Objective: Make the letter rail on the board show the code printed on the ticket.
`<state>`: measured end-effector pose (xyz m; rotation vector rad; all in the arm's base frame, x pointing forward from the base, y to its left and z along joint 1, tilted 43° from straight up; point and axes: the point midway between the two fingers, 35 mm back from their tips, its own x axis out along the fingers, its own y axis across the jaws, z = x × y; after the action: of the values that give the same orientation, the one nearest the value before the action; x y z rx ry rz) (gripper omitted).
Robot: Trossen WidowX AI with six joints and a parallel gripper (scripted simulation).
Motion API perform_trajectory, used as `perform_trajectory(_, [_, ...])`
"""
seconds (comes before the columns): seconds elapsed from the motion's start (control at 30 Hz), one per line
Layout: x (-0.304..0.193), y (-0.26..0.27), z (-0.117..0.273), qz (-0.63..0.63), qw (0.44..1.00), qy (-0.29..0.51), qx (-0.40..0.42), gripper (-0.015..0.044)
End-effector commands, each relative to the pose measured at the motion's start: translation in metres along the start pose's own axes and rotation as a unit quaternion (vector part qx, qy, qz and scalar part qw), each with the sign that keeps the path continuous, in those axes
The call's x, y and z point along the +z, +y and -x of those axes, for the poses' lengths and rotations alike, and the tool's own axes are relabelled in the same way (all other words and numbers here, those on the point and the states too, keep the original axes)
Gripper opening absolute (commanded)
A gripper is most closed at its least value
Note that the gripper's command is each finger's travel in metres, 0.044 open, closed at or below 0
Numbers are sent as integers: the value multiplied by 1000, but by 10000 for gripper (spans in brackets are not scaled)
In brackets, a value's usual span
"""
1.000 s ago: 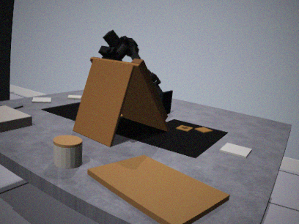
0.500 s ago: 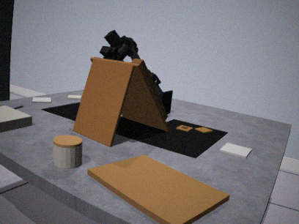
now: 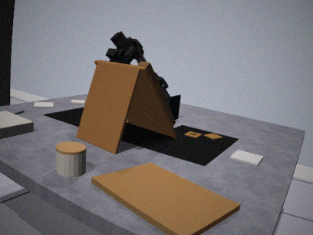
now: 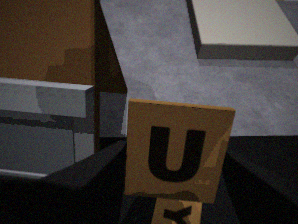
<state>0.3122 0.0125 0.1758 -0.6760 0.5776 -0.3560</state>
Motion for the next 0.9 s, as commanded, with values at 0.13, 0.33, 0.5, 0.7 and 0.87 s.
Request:
perform_trajectory(0.13, [-1,5,0,0,1000,0,-1,0])
perform_trajectory(0.33, [-1,8,0,0,1000,0,-1,0])
perform_trajectory(0.5, [-1,10,0,-1,1000,0,-1,0])
perform_trajectory(0.7, [-1,13,0,-1,1000,0,-1,0])
perform_trajectory(0.87, [-1,16,0,-1,1000,0,-1,0])
